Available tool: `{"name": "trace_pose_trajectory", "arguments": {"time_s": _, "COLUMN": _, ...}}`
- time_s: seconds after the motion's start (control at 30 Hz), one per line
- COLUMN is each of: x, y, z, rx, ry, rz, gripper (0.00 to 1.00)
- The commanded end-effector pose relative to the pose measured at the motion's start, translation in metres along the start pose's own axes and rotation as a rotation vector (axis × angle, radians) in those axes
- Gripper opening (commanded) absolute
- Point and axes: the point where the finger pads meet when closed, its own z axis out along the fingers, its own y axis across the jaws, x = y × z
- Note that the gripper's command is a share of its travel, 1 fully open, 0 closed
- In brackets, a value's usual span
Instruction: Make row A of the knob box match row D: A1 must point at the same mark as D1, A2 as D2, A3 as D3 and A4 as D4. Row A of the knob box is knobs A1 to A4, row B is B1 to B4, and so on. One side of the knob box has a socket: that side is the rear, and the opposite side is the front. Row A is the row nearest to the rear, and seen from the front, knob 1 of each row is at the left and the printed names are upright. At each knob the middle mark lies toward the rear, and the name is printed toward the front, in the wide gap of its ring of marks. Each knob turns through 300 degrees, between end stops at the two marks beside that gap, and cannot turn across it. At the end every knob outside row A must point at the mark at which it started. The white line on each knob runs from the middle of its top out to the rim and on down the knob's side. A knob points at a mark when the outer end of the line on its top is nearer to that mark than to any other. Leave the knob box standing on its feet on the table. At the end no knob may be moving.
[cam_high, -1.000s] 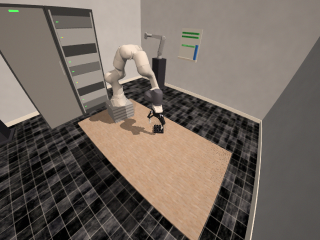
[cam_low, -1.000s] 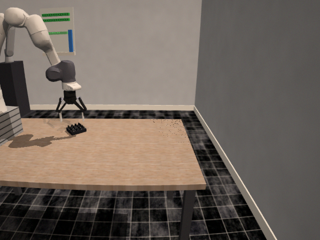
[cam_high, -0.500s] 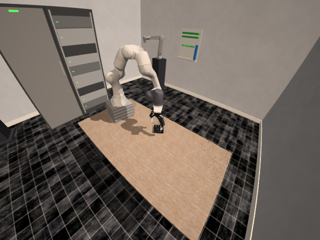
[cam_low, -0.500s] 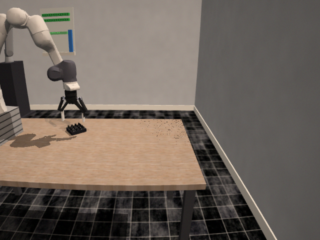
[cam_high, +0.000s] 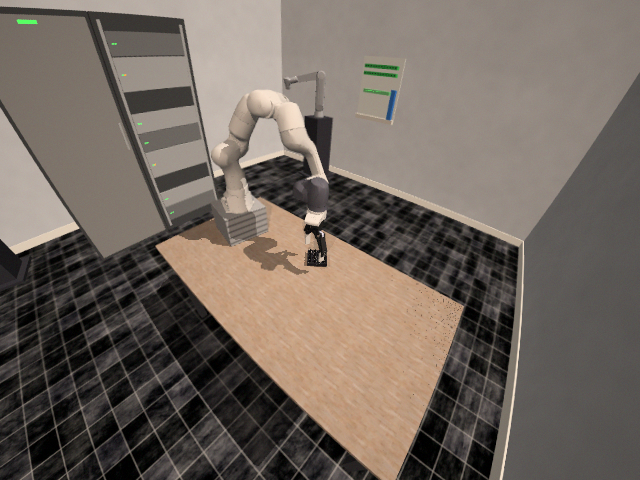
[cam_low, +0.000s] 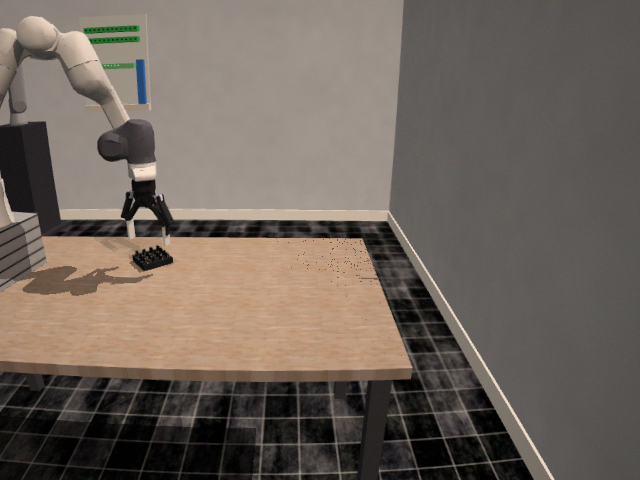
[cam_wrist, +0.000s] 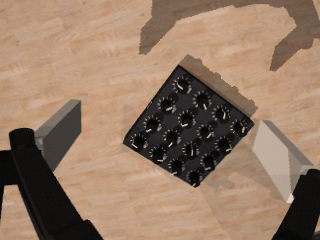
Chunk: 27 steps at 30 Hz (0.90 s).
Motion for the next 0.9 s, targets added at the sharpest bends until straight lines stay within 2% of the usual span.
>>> {"name": "trace_pose_trajectory", "arguments": {"time_s": 0.0, "x": -0.0009, "y": 0.0001, "z": 0.0001, "rx": -0.005, "ry": 0.011, "rz": 0.156, "gripper": 1.0}}
{"name": "trace_pose_trajectory", "arguments": {"time_s": 0.87, "x": -0.0105, "y": -0.0072, "z": -0.0026, "rx": -0.003, "ry": 0.01, "rz": 0.59, "gripper": 1.0}}
